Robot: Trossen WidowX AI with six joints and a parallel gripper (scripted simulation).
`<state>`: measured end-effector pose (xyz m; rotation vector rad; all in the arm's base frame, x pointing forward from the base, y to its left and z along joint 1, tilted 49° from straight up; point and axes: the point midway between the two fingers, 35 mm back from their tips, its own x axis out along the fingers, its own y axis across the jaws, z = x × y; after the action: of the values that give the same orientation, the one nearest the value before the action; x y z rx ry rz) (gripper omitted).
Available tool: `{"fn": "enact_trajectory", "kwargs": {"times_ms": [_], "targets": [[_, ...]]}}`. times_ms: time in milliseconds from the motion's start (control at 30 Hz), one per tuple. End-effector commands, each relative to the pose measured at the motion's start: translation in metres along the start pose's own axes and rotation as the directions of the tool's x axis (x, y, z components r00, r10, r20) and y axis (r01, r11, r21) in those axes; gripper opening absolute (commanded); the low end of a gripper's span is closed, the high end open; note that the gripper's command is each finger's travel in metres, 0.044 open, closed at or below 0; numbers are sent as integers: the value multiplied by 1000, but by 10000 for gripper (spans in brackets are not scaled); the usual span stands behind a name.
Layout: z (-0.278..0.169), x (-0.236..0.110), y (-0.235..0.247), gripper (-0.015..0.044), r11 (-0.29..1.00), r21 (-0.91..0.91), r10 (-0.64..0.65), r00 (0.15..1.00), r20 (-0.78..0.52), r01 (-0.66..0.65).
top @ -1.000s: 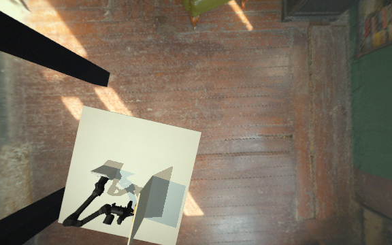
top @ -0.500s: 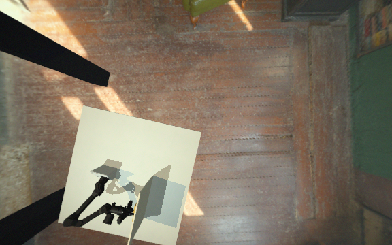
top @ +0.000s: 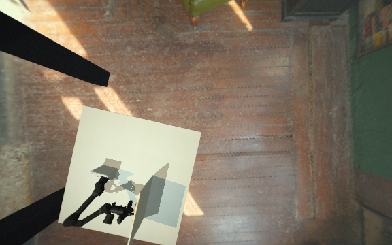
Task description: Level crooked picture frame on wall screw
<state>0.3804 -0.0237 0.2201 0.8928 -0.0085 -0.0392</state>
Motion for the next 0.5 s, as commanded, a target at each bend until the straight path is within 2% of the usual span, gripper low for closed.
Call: {"fn": "enact_trajectory", "kwargs": {"times_ms": [0, 467], "targets": [[0, 0, 2, 0, 1000, -4, 10, 1000, -1, -10], [0, 0, -3, 0, 1000, -4, 10, 1000, -1, -10]]}}
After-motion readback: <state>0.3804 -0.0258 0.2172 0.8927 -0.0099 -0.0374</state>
